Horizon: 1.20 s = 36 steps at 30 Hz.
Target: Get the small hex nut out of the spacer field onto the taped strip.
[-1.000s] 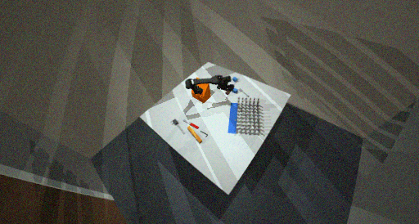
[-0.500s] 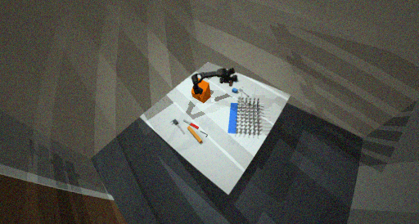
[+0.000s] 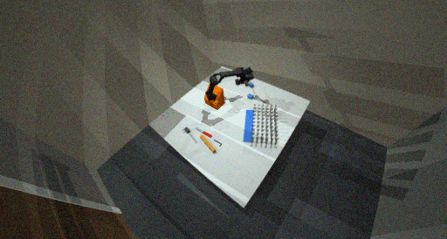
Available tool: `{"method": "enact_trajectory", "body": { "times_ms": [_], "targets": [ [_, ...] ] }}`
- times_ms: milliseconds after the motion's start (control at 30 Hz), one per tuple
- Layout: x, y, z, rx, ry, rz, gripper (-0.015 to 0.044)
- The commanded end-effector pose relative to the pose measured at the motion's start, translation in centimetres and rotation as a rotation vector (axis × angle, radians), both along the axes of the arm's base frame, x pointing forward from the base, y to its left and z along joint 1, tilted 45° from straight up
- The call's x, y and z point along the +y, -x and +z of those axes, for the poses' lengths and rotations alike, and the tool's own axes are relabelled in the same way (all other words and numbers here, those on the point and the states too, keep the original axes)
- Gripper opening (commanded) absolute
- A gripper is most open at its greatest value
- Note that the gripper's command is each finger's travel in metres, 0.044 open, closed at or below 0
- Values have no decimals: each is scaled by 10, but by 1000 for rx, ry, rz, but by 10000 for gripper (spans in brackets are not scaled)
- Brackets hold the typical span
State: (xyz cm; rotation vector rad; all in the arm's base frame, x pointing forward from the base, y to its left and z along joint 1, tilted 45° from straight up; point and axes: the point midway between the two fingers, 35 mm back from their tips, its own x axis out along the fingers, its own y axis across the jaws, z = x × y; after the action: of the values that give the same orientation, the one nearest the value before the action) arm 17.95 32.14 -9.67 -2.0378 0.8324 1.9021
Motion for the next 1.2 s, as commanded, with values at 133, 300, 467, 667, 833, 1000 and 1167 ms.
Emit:
{"method": "enact_trajectory", "body": {
  "times_ms": [133, 300, 467, 667, 833, 1000, 1167],
  "targets": [
    [18, 41, -30, 135, 35, 162, 0],
    [24, 66, -50, 215, 64, 255, 0],
    [26, 92, -69, 295, 93, 344, 0],
    [25, 122, -91, 388, 126, 442, 0],
    [24, 126, -94, 399, 130, 453, 0],
    [22, 125, -98, 398, 130, 453, 0],
    [18, 123, -104, 398, 130, 453, 0]
  ]
}}
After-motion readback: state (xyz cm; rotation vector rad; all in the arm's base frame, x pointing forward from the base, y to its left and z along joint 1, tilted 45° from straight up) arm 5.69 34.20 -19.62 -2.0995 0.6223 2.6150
